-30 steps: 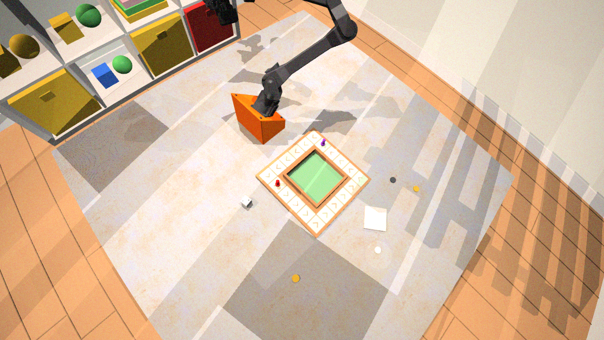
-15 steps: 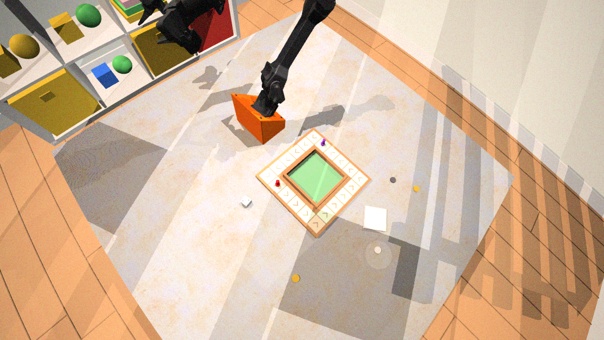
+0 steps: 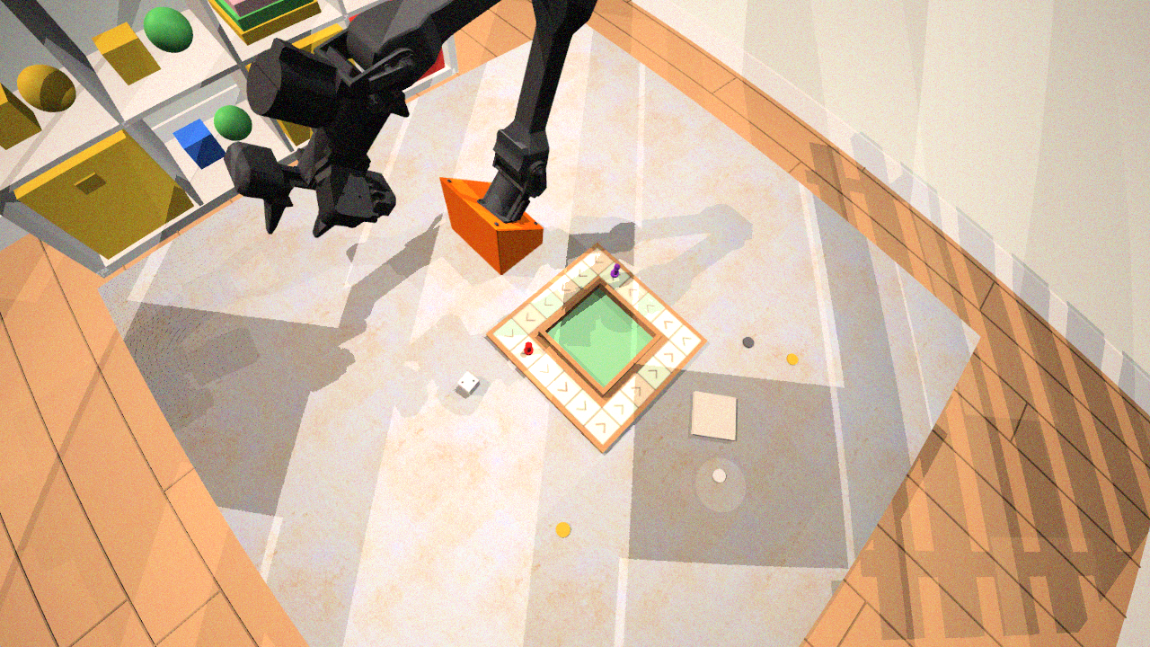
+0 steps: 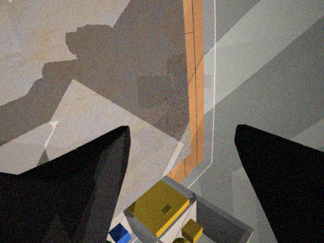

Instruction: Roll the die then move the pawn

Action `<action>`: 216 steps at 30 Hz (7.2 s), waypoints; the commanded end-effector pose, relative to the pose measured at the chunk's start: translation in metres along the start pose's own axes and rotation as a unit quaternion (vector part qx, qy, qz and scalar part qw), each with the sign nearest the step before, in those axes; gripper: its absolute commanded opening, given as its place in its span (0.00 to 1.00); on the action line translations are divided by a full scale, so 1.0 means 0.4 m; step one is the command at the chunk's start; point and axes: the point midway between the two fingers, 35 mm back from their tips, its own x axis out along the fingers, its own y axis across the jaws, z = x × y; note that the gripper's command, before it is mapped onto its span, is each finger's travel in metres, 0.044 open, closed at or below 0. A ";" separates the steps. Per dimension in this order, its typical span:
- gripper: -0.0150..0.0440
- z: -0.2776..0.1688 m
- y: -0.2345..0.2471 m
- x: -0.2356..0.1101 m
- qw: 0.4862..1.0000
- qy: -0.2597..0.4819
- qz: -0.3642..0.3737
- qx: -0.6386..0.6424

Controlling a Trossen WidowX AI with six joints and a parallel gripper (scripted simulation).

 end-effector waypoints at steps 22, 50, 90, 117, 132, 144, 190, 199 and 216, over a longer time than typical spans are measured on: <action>0.72 0.543 0.507 0.217 0.909 -0.085 0.378 -0.157; 0.72 0.539 0.593 0.291 0.908 -0.085 0.379 -0.157; 0.25 0.522 0.365 0.090 0.911 -0.080 0.377 -0.148; 0.25 0.635 0.533 -0.064 0.912 0.046 0.369 0.172; 0.25 0.664 0.650 -0.147 0.863 0.115 0.357 0.340; 0.25 0.670 0.748 -0.209 0.800 0.170 0.342 0.463; 0.25 0.626 0.887 -0.238 0.741 -0.057 0.045 0.668; 0.25 0.645 0.884 -0.351 0.739 -0.068 0.043 0.669; 0.34 0.641 0.886 -0.346 0.740 -0.067 0.046 0.667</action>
